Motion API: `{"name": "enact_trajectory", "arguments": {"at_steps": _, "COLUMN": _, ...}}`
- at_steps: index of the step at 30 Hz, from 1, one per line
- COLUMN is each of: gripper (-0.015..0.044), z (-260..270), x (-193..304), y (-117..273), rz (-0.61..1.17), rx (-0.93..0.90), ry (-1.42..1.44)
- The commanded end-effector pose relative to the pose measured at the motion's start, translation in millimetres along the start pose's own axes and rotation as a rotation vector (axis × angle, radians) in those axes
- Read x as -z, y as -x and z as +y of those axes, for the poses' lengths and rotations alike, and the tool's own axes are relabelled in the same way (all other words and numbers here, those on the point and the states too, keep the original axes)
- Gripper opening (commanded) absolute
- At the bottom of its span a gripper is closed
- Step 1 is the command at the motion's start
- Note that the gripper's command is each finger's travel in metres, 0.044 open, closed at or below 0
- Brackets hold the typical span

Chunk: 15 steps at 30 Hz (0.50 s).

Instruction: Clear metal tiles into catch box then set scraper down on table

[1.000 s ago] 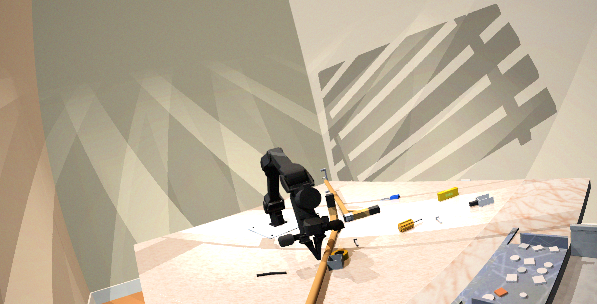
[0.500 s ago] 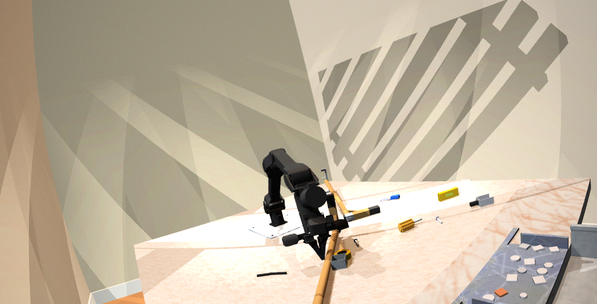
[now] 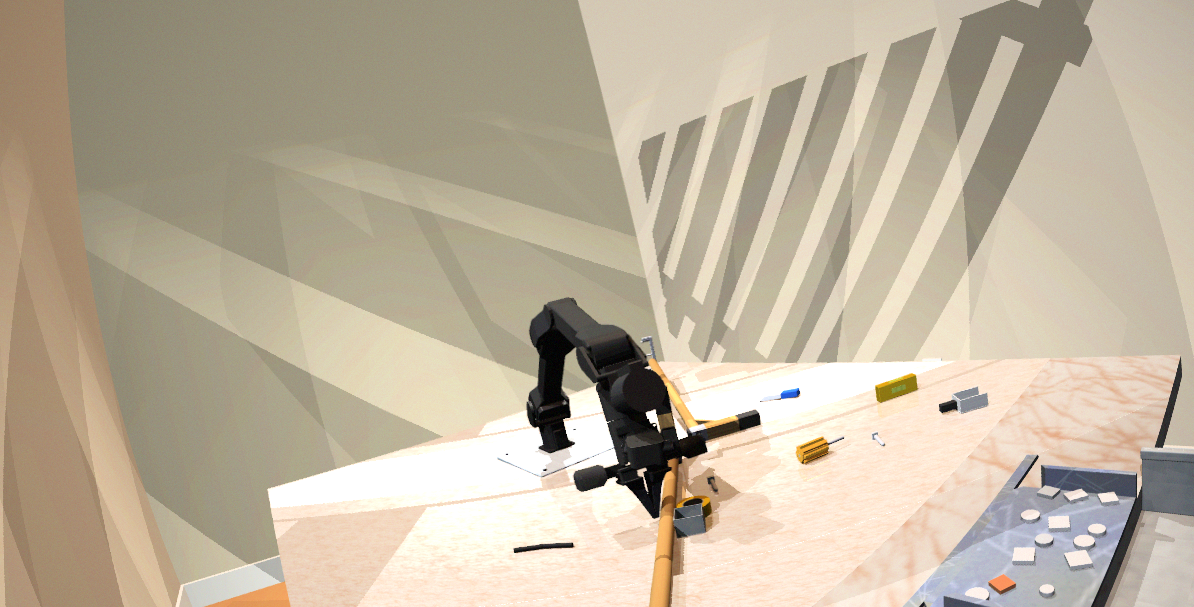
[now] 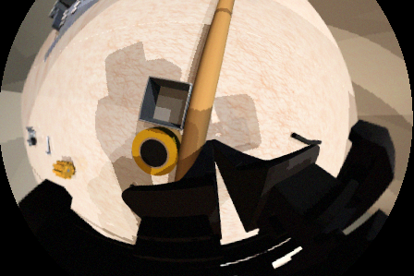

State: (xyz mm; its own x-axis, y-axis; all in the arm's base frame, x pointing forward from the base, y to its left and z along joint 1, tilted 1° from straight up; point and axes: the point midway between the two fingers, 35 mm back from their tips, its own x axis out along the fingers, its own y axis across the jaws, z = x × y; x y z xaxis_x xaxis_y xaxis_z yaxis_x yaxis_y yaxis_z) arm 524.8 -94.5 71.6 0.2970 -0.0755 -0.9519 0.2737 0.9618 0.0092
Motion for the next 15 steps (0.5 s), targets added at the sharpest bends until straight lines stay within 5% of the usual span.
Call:
{"name": "enact_trajectory", "arguments": {"at_steps": 1, "gripper": 0.0000, "z": 6.2, "x": -1.0, "y": -3.6, "rz": 0.001, "rx": -0.003, "ry": -0.001}}
{"name": "enact_trajectory", "arguments": {"at_steps": 15, "gripper": 0.0000, "z": 18.9, "x": -5.9, "y": -5.4, "rz": -0.007, "rx": -0.006, "ry": -0.002}}
